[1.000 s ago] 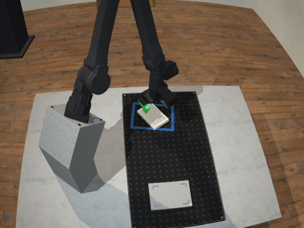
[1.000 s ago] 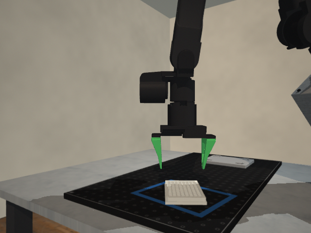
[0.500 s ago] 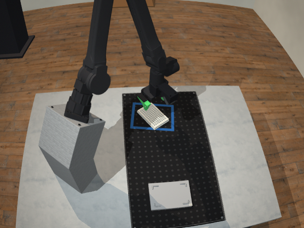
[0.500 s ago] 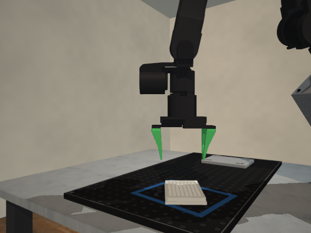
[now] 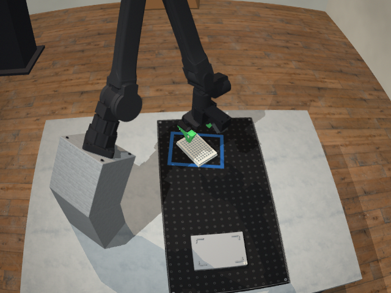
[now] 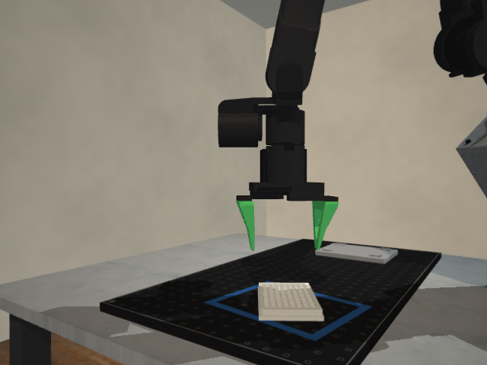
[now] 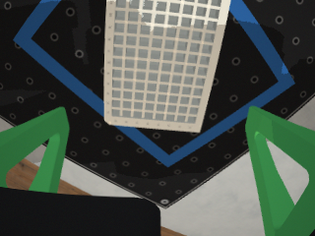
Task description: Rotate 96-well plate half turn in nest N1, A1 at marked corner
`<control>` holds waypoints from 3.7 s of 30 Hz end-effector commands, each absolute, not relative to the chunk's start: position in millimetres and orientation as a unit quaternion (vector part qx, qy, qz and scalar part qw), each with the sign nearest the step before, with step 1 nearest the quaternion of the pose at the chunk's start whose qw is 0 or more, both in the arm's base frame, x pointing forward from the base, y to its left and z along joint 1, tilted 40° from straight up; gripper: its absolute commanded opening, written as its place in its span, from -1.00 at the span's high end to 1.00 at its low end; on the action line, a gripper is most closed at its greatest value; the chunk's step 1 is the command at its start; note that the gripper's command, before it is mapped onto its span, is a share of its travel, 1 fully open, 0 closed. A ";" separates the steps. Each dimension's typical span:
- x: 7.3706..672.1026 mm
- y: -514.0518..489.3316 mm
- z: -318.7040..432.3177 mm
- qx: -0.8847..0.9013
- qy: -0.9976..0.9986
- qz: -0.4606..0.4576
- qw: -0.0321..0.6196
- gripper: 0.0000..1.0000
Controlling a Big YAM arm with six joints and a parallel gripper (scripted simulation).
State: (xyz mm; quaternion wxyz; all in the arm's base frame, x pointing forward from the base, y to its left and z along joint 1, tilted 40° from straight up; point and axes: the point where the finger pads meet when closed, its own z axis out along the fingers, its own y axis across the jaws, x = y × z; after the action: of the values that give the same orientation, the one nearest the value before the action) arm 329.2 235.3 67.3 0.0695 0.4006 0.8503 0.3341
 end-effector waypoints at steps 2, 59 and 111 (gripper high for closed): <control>327.9 233.8 68.7 0.343 0.876 0.328 0.092 -1.00; 328.1 234.8 69.7 -0.392 0.854 0.163 0.300 -1.00; 331.6 236.5 72.7 -0.826 0.444 -0.053 0.343 -1.00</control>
State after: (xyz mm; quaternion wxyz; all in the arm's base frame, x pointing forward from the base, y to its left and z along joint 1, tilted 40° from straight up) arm 329.3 235.3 67.3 0.3380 -0.8216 0.4567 -0.0471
